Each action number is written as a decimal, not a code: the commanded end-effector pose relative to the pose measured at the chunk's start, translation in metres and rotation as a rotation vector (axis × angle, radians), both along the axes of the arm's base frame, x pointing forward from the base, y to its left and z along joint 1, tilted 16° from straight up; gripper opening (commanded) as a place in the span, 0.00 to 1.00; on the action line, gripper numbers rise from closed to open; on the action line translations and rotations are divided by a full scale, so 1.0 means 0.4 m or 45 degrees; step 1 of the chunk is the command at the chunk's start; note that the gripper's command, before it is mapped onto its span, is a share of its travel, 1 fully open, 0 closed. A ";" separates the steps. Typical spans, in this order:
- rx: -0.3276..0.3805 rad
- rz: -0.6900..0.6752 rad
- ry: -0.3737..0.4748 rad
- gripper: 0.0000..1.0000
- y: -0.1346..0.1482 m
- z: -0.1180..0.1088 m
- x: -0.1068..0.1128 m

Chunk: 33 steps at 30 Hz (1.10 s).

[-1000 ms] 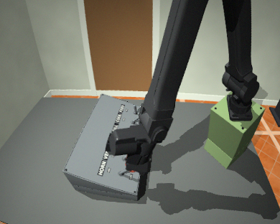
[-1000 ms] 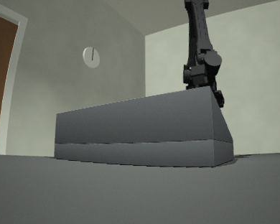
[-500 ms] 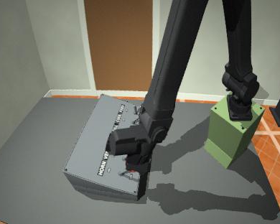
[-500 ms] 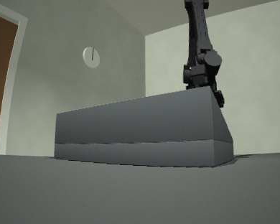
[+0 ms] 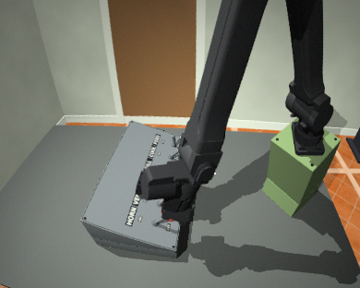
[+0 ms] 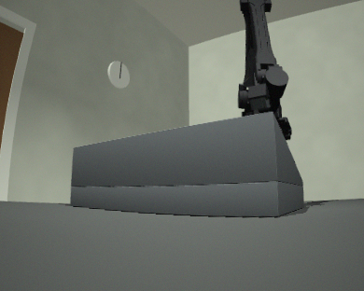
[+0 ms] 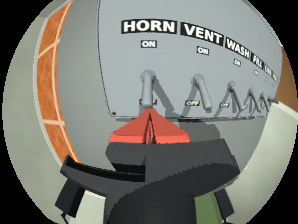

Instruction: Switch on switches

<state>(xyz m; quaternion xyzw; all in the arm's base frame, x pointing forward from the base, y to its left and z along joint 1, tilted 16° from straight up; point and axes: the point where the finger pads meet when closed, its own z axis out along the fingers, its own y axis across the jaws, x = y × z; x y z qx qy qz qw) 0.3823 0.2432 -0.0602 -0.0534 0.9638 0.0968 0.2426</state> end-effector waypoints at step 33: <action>0.057 -0.044 -0.125 0.00 0.020 0.103 0.124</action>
